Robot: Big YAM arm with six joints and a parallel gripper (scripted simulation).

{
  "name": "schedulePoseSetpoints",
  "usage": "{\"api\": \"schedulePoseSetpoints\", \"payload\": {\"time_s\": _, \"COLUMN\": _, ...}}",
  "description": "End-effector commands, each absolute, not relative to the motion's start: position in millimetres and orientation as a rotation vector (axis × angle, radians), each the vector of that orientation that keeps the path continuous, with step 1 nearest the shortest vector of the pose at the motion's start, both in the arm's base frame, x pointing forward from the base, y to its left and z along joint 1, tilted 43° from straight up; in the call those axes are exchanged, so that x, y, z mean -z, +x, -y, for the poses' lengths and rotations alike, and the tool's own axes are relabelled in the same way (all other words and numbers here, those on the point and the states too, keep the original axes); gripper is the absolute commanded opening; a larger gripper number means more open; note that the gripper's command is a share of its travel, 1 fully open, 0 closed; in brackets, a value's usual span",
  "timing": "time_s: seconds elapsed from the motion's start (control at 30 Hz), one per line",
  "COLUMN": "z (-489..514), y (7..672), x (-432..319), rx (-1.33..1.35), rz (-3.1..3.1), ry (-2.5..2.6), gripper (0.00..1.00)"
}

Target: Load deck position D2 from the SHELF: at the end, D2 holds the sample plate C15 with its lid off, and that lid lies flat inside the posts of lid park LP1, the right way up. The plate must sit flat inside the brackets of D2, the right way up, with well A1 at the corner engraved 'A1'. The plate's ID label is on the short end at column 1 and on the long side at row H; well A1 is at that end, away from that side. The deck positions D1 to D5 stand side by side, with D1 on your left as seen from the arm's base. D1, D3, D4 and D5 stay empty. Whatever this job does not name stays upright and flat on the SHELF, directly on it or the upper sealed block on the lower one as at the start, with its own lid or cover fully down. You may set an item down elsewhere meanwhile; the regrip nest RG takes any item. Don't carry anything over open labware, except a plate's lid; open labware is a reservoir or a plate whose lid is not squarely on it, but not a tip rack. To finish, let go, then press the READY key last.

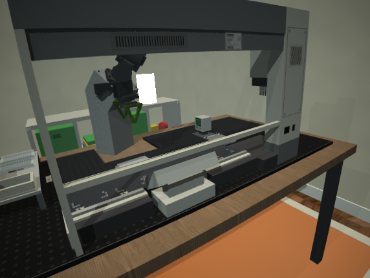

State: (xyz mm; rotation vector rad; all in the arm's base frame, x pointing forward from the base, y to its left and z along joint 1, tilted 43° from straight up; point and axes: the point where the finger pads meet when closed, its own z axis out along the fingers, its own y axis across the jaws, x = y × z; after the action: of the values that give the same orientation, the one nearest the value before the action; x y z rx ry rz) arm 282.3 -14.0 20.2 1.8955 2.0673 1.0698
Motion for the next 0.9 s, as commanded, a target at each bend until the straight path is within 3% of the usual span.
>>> {"api": "schedulePoseSetpoints", "payload": {"time_s": 0.0, "z": 16.6, "y": 298.0, "x": -24.8, "rx": -1.076, "rz": -2.046, "ry": 1.878, "gripper": 1.0}}
{"api": "schedulePoseSetpoints", "payload": {"time_s": 0.87, "z": -4.1, "y": 308.5, "x": 12.8, "rx": -1.071, "rz": -2.057, "ry": 1.904, "gripper": 1.0}}
